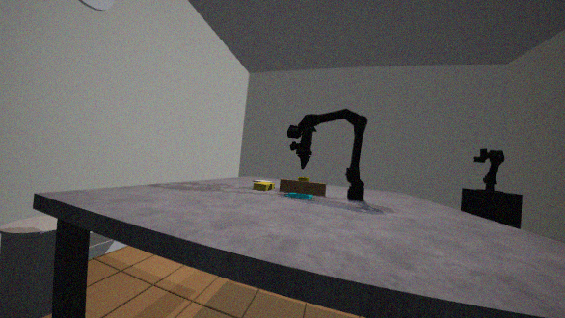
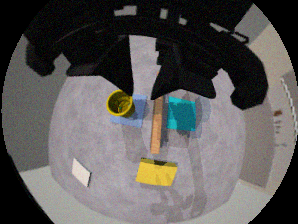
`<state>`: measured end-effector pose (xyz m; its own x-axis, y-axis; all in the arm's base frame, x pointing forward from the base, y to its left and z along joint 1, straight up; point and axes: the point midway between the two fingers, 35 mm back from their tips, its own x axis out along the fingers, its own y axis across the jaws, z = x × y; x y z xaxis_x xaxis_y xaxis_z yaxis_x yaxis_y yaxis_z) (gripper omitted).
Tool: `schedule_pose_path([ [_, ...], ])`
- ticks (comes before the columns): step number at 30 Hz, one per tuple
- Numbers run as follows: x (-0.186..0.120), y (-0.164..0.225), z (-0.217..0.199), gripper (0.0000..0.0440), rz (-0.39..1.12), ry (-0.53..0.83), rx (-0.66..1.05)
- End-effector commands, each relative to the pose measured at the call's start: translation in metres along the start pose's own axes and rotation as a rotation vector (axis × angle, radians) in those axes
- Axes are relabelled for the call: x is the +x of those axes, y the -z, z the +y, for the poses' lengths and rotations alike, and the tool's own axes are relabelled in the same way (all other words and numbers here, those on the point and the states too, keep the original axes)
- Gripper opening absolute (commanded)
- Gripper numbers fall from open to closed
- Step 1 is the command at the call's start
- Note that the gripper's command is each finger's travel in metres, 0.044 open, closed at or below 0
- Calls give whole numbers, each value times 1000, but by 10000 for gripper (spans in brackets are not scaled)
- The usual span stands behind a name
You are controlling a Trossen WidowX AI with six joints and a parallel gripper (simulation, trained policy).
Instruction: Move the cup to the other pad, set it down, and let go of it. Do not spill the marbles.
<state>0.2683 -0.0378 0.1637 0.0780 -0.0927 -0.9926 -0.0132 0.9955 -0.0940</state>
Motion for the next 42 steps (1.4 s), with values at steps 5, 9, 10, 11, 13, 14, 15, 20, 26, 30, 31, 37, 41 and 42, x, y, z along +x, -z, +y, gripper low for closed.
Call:
schedule_pose_path([
  [5, 23, 7, -12, 149, 67, 9, -34],
  [9, 35, 9, -17, 156, 88, 10, -49],
  [10, 38, 10, -18, 157, 92, 10, -53],
  [11, 41, 11, -20, 159, 97, 10, -58],
  [13, 47, 12, -22, 161, 106, 9, -67],
  [14, 50, 12, -23, 163, 110, 8, -71],
  [15, 53, 13, -24, 164, 114, 8, -76],
  [20, 70, 16, -27, 169, 132, 3, -104],
  [26, 90, 20, -29, 175, 146, -10, -149],
  [30, 102, 23, -28, 178, 153, -23, -191],
  [31, 104, 23, -28, 169, 155, -26, -204],
  [37, 110, 26, -29, 32, 159, -33, -279],
  [41, 107, 26, -30, 1, 157, -38, -320],
  [42, 105, 25, -30, 0, 154, -39, -328],
])
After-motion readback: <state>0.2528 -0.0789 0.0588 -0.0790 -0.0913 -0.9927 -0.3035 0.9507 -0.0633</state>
